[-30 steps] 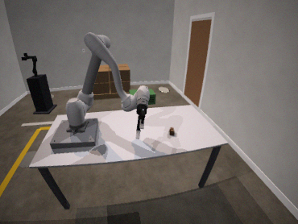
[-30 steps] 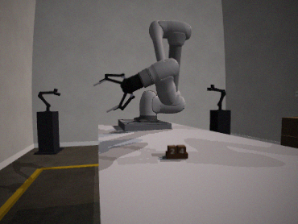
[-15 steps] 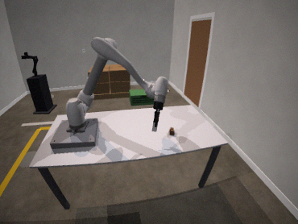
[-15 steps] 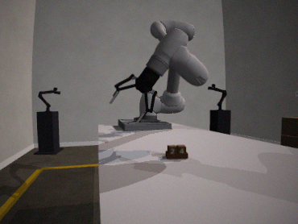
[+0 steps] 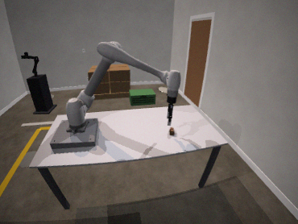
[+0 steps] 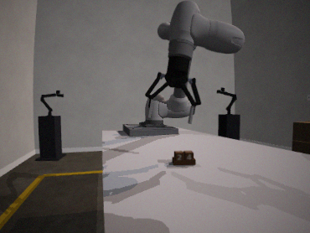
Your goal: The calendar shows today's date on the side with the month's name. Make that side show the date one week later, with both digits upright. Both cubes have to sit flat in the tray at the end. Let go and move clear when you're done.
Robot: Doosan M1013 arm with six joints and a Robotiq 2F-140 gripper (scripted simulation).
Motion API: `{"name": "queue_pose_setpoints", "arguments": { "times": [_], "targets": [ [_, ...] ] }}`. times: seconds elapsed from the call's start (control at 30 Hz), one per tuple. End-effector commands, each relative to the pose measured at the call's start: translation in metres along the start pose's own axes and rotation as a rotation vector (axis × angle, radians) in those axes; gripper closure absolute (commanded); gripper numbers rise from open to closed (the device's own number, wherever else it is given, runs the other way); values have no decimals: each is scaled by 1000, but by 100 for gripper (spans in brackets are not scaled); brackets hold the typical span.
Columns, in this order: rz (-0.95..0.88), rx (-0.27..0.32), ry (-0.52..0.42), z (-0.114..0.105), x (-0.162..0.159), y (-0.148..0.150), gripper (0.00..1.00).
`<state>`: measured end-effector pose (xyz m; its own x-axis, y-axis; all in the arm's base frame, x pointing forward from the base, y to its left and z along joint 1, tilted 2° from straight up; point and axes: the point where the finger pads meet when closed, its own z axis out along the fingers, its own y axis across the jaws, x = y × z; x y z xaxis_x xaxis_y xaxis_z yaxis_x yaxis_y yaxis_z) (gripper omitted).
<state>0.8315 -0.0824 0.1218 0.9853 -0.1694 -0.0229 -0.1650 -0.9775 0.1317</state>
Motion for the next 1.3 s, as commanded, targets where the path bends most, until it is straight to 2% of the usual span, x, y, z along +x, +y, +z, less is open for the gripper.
{"name": "queue_pose_setpoints", "arguments": {
  "times": [0.0,0.07,0.17,0.73,1.07,1.13,1.2,1.27],
  "targets": [
    [0,55,7,-4,14,-18,0],
    [-1,112,25,-14,30,-39,0],
    [-2,154,39,-21,41,-54,0],
    [14,161,40,-22,43,-56,0],
    [429,167,6,-14,44,-57,0],
    [429,167,6,-14,44,-57,0],
    [573,168,-6,-11,44,-58,0],
    [637,168,-11,-9,44,-58,0]
  ]
}}
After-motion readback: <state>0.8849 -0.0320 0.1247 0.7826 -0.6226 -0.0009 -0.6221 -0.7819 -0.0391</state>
